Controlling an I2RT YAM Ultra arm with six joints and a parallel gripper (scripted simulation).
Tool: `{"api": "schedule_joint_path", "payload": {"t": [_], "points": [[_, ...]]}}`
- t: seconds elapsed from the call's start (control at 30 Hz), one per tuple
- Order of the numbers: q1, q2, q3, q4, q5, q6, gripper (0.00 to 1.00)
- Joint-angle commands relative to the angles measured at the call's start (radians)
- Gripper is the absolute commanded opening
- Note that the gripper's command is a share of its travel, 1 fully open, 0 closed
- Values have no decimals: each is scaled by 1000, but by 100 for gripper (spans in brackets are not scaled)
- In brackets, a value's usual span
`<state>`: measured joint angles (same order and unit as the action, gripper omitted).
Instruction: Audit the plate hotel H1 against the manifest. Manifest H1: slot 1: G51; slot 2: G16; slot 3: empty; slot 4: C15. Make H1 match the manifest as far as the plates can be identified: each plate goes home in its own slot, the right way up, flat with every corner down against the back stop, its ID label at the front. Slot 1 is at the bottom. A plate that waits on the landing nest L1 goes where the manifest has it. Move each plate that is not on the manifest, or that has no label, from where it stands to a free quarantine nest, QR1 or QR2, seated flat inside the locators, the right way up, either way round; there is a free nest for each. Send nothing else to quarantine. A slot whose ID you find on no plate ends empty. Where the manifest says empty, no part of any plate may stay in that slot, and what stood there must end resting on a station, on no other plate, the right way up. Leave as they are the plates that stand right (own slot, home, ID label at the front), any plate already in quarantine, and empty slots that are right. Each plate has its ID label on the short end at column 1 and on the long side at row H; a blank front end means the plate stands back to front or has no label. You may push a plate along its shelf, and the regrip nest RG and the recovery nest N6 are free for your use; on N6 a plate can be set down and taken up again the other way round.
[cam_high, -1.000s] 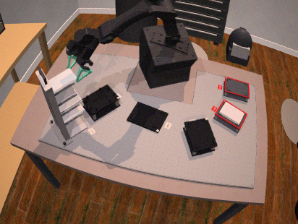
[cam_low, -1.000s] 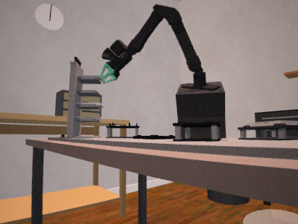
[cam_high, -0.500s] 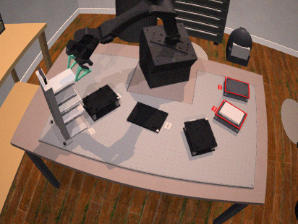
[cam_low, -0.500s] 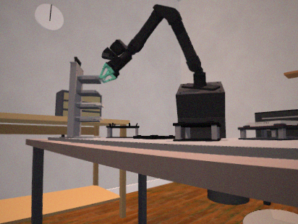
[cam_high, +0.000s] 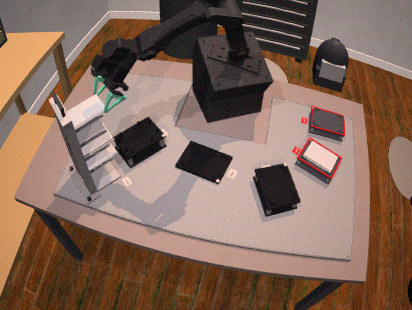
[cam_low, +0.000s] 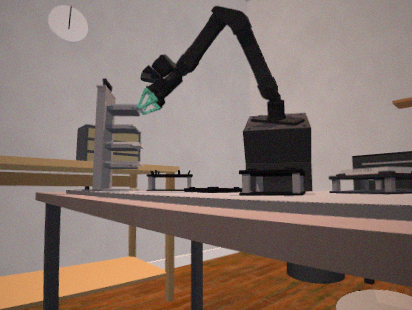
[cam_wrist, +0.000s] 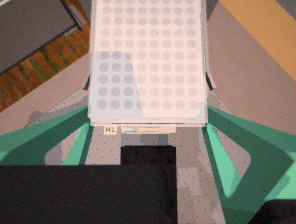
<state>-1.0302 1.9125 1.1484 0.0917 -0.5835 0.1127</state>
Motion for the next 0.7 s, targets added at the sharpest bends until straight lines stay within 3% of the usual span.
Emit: {"api": "schedule_joint_path", "payload": {"t": [0.0,0.67], "points": [[-5,-7,9,5,4,1,86],[-24,-67,-85,30,-12,-14,86]]}}
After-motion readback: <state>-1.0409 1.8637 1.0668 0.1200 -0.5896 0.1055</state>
